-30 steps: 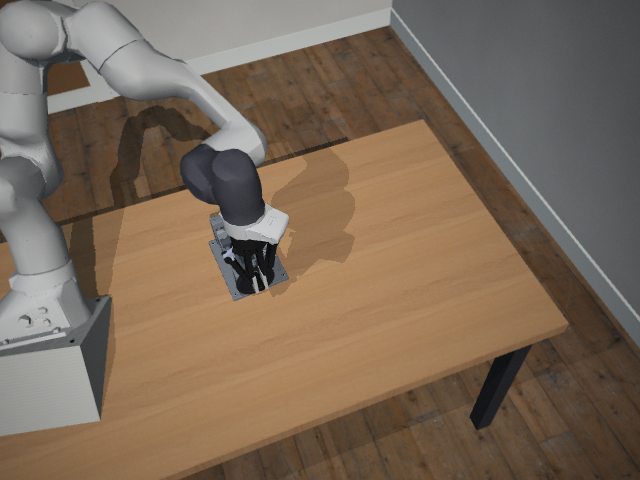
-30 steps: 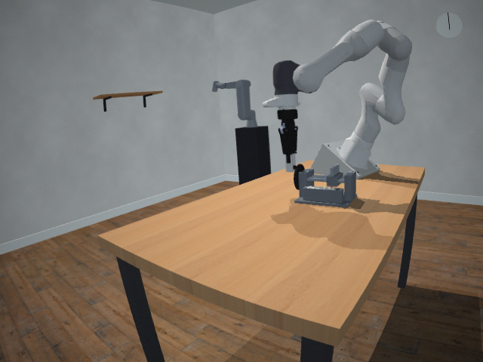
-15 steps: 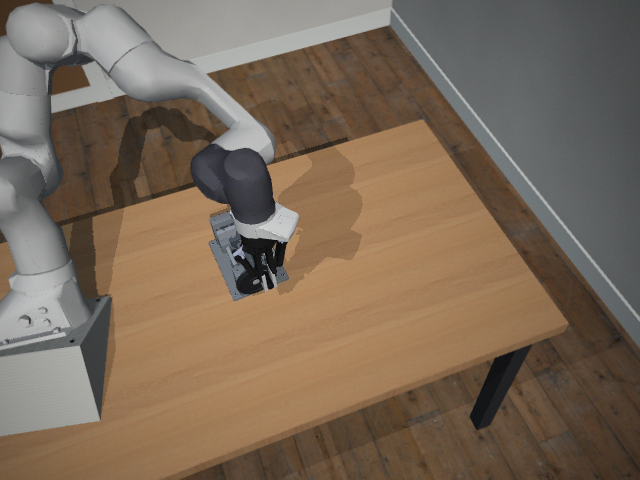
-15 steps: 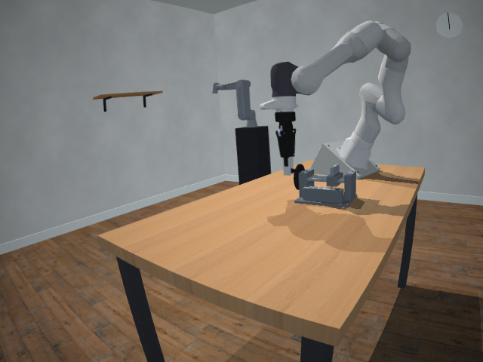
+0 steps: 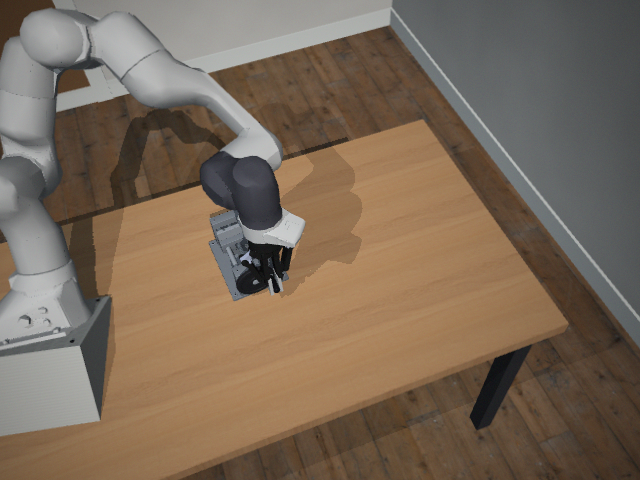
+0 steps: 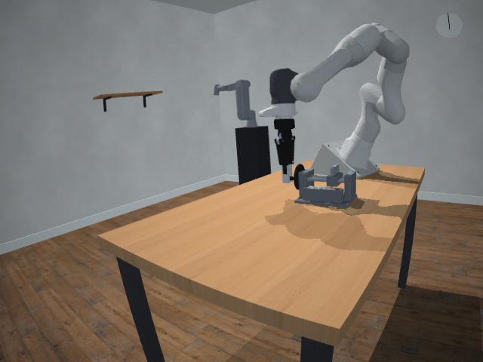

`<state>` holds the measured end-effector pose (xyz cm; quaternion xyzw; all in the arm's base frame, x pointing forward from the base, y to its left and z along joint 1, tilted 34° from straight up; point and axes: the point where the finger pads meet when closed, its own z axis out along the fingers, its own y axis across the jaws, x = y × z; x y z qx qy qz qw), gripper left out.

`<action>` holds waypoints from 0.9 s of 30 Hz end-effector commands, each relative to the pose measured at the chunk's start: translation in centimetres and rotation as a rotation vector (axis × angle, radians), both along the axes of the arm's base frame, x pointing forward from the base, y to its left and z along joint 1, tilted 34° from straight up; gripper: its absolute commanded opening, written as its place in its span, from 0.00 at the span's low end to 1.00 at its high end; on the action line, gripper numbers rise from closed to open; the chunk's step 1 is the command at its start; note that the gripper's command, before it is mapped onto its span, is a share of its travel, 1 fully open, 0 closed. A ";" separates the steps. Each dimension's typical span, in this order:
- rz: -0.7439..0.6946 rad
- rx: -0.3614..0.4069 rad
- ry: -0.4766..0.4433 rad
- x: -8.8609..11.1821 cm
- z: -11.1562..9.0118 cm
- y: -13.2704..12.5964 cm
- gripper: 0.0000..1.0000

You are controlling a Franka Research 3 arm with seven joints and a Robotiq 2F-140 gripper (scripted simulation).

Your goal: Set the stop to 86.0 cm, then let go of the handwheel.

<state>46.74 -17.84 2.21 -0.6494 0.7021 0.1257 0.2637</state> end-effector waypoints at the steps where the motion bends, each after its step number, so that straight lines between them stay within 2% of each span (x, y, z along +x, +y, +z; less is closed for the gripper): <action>1: 0.005 -0.001 0.000 0.0 -1.4 0.9 0.04; 10: 0.005 -0.001 0.000 -1.2 -3.1 2.0 0.04; 27: 0.005 -0.001 0.000 -4.2 -3.7 2.4 0.04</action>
